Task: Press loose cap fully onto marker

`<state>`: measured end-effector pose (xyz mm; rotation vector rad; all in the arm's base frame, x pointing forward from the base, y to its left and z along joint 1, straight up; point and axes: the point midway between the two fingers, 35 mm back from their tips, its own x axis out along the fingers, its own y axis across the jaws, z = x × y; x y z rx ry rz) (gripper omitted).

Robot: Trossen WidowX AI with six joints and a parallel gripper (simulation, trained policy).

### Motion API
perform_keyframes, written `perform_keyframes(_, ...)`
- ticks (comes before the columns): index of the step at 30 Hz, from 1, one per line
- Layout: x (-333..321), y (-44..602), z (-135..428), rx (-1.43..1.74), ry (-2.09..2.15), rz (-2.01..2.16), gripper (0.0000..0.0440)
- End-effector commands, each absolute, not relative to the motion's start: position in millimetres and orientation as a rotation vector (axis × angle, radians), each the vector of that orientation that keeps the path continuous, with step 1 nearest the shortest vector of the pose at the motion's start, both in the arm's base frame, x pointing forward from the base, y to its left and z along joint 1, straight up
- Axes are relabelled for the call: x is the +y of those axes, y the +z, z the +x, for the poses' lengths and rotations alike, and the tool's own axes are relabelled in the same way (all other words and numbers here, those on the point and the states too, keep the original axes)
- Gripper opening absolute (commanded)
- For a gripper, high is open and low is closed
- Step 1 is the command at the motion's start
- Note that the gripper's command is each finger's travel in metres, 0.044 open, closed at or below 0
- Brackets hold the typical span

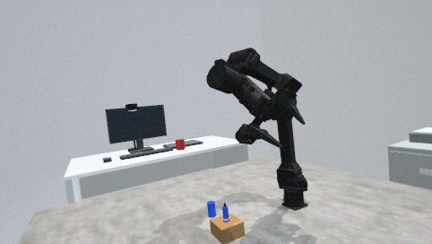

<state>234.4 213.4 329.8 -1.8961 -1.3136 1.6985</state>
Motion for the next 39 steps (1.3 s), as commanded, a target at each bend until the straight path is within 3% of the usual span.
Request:
perform_keyframes(1, 203, 329, 243, -1.263, 1.687, -1.931, 0.0324)
perform_keyframes(39, 102, 308, 300, -0.759, 1.63, -2.098, 0.0322)
